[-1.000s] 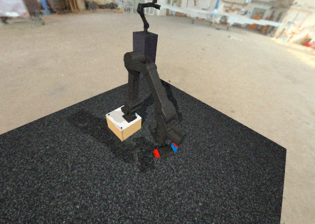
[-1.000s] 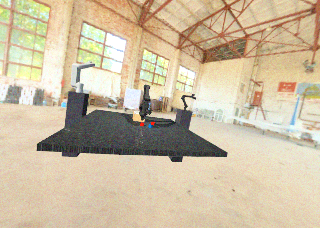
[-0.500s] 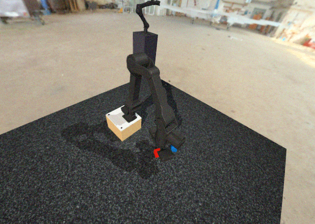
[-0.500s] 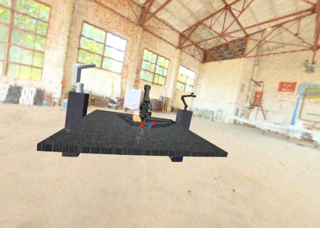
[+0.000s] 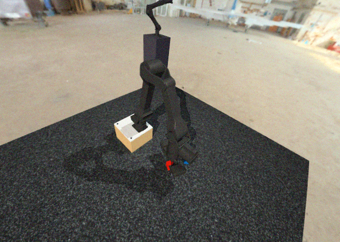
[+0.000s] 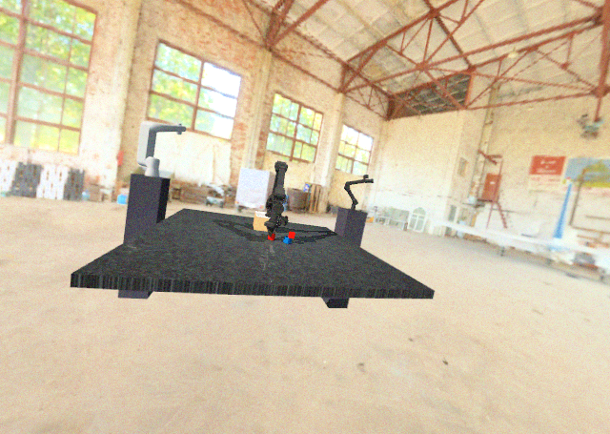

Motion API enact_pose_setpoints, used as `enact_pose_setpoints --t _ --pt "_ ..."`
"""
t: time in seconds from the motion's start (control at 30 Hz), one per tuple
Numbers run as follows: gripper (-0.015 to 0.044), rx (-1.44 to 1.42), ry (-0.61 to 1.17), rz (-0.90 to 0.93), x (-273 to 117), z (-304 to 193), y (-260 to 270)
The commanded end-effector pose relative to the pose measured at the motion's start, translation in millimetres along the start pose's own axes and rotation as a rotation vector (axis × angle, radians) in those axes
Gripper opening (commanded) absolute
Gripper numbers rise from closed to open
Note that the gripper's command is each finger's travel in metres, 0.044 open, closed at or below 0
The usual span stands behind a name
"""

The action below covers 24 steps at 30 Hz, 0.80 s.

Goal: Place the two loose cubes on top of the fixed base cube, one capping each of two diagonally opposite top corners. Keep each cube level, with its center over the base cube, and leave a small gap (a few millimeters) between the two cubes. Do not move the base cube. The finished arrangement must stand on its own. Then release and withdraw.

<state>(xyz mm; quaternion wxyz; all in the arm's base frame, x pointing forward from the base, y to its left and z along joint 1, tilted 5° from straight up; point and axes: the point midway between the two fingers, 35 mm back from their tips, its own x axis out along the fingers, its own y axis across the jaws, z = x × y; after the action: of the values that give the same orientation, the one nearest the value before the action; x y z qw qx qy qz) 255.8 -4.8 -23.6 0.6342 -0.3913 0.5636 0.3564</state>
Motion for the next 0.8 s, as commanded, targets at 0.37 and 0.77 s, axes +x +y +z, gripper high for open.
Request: enact_pose_setpoints --t 0.37,0.77 --pt "0.0105 0.002 0.0 0.007 -7 1 -1" --pt "0.0105 0.002 -0.001 0.006 -42 3 -6"
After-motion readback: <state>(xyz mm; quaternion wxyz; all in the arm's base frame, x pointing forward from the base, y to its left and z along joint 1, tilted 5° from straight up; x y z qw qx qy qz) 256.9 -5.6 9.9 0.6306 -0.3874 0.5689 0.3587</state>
